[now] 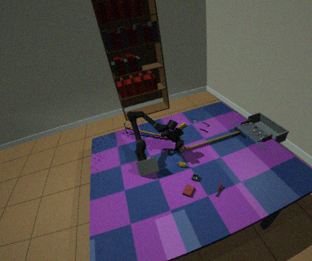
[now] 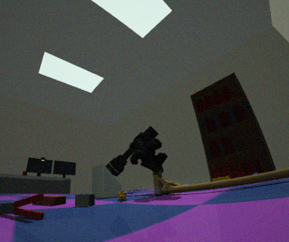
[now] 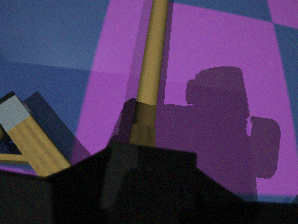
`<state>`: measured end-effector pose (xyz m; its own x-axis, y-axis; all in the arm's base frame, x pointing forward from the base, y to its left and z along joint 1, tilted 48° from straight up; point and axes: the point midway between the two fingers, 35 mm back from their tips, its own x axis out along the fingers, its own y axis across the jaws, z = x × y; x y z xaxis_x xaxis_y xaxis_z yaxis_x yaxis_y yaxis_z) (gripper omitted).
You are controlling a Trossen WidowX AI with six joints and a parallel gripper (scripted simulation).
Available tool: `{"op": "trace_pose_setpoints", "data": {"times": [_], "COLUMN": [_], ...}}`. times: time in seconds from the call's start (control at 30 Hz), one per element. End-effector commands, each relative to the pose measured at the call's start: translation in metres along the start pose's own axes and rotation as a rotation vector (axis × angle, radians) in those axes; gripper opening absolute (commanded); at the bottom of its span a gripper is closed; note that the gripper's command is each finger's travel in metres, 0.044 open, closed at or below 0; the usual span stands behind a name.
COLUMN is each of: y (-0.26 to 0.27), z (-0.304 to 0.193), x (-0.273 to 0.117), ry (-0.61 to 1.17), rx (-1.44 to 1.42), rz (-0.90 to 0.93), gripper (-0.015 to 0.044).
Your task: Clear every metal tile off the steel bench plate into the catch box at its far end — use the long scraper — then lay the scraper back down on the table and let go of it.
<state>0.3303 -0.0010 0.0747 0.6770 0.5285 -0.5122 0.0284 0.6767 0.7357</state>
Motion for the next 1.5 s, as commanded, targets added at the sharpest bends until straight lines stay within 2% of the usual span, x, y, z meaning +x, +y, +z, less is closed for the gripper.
{"op": "trace_pose_setpoints", "data": {"times": [0.0,0.63,1.47], "y": [0.001,0.000,-0.029], "z": [-0.003,-0.034,-0.032], "x": [-0.007,-0.026,-0.026], "ry": [-0.009,-0.008,0.004], "rx": [-0.007,-0.010,-0.017], "rz": [0.003,0.006,-0.004], "gripper": [0.0000,0.0000,0.0000]}}
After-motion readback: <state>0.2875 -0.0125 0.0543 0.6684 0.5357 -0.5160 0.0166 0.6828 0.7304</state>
